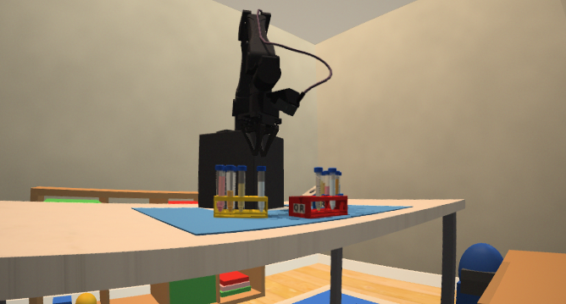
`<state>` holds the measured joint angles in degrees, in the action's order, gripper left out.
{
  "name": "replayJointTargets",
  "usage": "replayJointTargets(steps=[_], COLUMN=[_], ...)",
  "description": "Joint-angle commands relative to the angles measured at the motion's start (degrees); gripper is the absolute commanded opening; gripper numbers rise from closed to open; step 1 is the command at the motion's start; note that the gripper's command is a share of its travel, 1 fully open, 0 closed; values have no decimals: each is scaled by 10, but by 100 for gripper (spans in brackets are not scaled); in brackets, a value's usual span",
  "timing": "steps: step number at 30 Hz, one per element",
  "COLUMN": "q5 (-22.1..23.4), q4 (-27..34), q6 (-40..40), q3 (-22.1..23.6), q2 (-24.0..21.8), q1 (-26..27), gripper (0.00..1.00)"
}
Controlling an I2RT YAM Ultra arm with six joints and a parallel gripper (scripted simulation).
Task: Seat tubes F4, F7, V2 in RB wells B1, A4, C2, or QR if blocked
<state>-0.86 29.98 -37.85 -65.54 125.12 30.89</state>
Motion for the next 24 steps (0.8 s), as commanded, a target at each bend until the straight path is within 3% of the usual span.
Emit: replayJointTargets(steps=[1,10,24], q5=[4,4,4], q4=[-21,-49,-53], q6=[3,2,0], q3=[13,4,10], q2=[13,38,37], q1=[-4,-2,0], gripper=[30,30,30])
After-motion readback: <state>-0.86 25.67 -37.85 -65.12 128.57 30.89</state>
